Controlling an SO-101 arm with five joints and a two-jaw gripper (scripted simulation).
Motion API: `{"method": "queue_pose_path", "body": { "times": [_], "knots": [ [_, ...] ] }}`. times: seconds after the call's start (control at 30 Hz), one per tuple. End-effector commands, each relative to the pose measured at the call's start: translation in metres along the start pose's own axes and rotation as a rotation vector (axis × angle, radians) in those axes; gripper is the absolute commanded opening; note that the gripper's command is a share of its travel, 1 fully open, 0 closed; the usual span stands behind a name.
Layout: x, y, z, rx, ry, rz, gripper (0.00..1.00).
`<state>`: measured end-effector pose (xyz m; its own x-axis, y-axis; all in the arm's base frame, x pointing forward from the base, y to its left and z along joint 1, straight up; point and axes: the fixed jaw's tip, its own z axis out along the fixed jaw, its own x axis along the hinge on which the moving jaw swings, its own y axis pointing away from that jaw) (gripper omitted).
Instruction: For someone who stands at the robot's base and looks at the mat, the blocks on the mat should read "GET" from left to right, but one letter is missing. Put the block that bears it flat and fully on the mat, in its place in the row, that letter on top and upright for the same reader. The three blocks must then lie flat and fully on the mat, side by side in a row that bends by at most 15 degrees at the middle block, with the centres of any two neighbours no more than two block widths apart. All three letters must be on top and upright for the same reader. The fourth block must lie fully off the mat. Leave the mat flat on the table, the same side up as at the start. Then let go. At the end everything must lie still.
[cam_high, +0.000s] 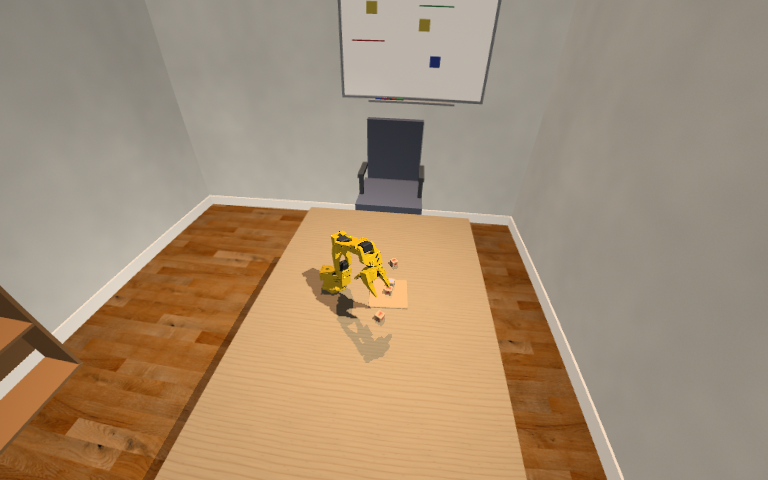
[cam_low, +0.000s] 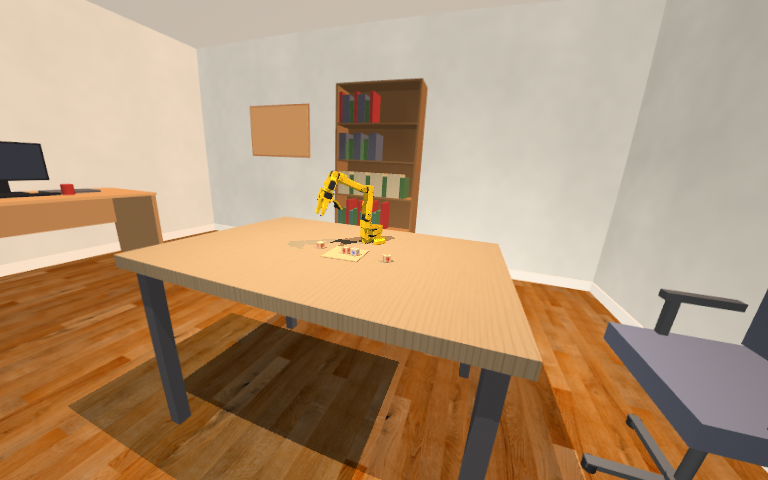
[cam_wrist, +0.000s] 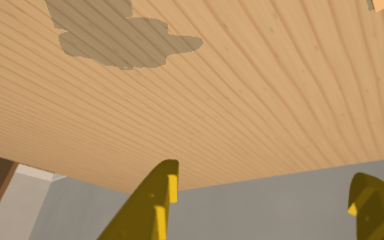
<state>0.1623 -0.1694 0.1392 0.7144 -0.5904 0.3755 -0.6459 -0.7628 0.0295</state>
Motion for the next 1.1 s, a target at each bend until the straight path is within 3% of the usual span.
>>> {"method": "queue_pose_path", "body": {
  "times": [0.0,1.07],
  "knots": [
    [0.0119,0.0031,-0.0186,-0.015,0.116,-0.054,0.32],
    [0.0127,0.0042,-0.0166,-0.024,0.107,-0.173,0.32]
  ]
}}
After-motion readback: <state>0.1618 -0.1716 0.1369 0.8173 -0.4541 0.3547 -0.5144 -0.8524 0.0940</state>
